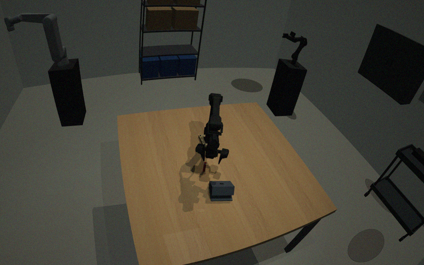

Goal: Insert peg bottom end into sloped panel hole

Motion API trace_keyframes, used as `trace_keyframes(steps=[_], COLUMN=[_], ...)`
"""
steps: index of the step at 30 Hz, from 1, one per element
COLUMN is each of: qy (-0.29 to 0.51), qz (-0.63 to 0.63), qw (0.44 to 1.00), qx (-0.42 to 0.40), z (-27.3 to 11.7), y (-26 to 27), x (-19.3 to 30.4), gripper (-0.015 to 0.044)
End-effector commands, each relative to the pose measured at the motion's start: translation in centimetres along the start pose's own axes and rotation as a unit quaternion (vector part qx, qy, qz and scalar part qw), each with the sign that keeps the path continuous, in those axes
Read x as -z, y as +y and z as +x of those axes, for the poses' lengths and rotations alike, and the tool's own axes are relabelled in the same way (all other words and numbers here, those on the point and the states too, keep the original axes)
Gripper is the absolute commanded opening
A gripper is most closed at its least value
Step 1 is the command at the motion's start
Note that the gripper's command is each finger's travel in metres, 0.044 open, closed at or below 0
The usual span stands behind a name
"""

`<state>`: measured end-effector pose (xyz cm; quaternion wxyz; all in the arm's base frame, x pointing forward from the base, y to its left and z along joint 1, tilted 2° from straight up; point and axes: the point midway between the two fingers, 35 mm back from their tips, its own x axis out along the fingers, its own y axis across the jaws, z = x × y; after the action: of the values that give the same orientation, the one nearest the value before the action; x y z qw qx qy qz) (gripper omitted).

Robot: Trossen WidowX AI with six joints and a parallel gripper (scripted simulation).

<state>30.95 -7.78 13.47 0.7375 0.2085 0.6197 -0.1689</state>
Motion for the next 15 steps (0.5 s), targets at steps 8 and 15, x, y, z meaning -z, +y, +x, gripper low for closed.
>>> trace_keyframes(steps=[8, 15], qy=[0.069, 0.069], qz=[0.051, 0.051], qw=[0.994, 0.994], qx=[0.061, 0.061], z=[1.5, 1.9], y=[-4.0, -3.9], x=[2.2, 2.2], gripper=[0.044, 0.044])
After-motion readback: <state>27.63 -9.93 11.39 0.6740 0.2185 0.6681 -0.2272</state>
